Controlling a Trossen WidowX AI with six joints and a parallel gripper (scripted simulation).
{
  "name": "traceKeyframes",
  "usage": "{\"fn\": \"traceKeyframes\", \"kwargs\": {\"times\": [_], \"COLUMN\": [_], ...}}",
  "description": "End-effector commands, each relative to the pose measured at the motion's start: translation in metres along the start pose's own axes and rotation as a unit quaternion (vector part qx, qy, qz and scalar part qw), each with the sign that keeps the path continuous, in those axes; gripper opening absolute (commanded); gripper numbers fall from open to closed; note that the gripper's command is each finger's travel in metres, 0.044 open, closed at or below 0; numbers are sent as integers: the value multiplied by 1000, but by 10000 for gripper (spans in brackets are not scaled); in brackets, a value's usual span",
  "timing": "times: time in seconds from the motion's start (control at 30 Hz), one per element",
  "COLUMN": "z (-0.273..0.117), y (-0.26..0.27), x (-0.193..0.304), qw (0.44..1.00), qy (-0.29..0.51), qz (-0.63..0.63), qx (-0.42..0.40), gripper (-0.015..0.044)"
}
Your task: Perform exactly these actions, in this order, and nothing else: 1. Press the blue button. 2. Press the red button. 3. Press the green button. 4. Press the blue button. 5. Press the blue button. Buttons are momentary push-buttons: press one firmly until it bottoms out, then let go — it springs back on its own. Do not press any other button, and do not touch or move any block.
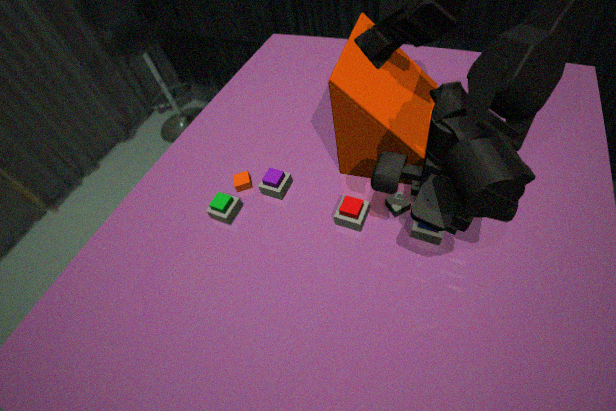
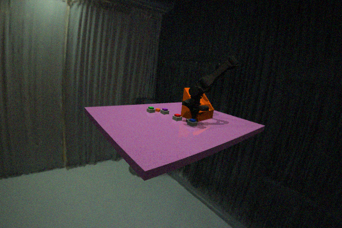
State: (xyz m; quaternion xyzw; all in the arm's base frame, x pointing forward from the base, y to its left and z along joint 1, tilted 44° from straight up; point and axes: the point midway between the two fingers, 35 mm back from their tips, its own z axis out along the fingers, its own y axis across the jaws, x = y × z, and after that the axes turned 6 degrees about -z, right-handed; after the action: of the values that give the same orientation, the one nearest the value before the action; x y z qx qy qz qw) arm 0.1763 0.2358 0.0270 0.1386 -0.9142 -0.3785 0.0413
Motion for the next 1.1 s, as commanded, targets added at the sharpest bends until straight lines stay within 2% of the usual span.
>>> {"fn": "traceKeyframes", "kwargs": {"times": [0.0, 0.83, 0.97, 1.07], "z": [8, 15, -15, -18], "y": [-3, -3, -3, -3], "x": [1, 2, 1, 1], "qw": [1000, 1000, 1000, 1000], "qy": [2, 2, 2, 2], "qz": [6, 6, 5, 6], "qx": [4, 4, 4, 4], "gripper": [20, 20, 20, 20]}}
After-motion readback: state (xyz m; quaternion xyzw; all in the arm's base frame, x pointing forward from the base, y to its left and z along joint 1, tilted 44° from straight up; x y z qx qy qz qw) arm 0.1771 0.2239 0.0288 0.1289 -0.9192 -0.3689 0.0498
